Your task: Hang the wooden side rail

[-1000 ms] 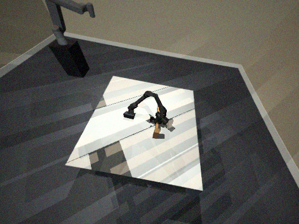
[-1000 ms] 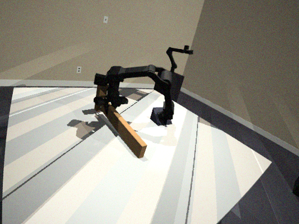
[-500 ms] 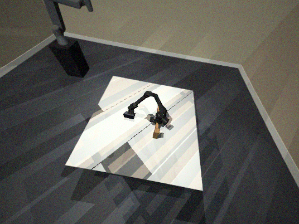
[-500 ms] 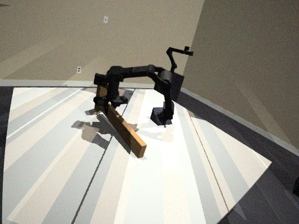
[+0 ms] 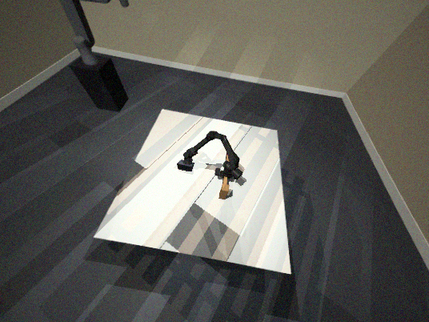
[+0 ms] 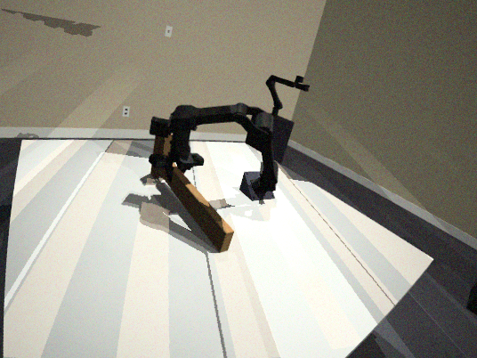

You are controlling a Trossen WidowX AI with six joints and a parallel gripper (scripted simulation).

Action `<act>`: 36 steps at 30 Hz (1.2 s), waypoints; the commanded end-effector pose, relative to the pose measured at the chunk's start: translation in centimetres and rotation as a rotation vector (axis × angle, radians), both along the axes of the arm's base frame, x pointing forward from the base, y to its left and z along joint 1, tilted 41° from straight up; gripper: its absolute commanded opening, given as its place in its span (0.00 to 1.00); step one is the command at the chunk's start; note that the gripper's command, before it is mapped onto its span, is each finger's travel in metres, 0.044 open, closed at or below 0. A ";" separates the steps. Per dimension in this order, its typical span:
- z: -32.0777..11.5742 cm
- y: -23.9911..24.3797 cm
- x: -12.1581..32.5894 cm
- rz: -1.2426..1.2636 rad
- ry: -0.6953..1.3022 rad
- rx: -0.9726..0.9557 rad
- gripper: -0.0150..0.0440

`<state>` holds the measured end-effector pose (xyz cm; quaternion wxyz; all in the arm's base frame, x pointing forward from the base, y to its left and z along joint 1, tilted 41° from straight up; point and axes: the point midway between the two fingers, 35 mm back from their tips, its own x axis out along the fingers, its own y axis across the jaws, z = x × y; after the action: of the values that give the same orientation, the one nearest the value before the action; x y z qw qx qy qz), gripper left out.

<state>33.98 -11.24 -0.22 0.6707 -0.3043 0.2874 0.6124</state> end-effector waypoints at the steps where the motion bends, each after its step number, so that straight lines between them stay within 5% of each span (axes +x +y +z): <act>1: 0.1 -0.6 0.0 -0.008 -0.008 -0.005 0.25; 36: -0.2 -0.8 -0.1 -0.008 -0.008 -0.006 0.25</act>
<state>33.94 -11.53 -0.45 0.6710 -0.3045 0.2875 0.6118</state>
